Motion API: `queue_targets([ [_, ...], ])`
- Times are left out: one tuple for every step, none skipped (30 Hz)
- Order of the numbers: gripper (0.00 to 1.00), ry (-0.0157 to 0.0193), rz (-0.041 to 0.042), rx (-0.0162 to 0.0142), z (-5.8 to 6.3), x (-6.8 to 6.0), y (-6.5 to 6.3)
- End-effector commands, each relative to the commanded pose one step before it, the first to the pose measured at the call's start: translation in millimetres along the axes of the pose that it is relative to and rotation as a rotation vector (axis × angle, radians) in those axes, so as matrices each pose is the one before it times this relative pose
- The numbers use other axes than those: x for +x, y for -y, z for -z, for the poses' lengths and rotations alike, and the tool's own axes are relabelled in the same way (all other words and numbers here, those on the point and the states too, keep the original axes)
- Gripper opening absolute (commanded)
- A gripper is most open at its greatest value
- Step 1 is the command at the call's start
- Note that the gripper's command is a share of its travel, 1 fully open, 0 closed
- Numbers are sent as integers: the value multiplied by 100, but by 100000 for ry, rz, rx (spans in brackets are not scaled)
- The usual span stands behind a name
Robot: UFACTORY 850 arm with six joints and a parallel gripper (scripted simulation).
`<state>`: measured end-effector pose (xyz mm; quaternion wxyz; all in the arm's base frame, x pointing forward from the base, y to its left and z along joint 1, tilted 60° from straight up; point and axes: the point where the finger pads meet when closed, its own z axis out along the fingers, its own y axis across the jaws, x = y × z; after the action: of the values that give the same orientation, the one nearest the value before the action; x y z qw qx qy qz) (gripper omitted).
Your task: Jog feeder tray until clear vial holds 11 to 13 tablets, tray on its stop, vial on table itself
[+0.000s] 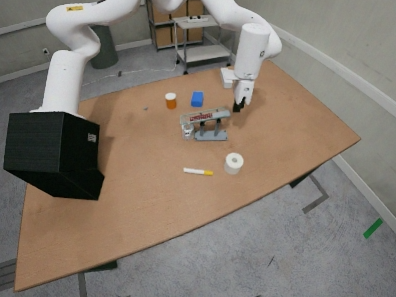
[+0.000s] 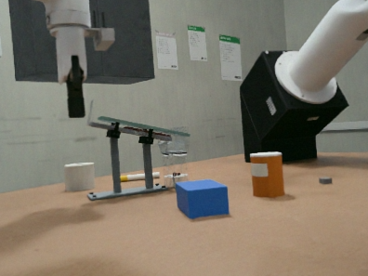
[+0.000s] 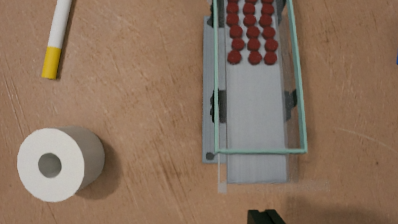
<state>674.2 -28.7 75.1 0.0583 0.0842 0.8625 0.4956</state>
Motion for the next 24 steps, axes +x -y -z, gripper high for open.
queue_targets([
  [0,212,69,32,-176,960,-11],
  [0,-1,-1,2,-51,192,0],
  [0,0,0,-1,-50,184,0],
  [0,0,0,0,-47,176,0],
  [0,0,0,0,-22,82,0],
  [0,0,0,0,0,0,0],
  [0,0,0,0,0,0,0],
  [0,0,0,-1,-5,17,0],
  [0,0,0,-1,-4,15,0],
  [0,0,0,0,-4,14,0],
  [0,0,0,0,-3,12,0],
  [0,0,0,0,-3,10,0],
  [0,0,0,0,-2,8,0],
  [0,0,0,0,-2,6,0],
  [0,0,0,0,-1,4,0],
  [0,0,0,0,-1,3,0],
  [0,0,0,0,0,2,0],
  [0,0,0,0,0,1,0],
  [0,0,0,0,0,0,0],
  [0,-1,-1,3,29,-105,0],
  [0,0,0,-1,138,-513,0],
  [0,1,1,-3,224,-837,0],
  [0,0,0,0,0,0,0],
  [0,0,0,0,0,0,0],
])
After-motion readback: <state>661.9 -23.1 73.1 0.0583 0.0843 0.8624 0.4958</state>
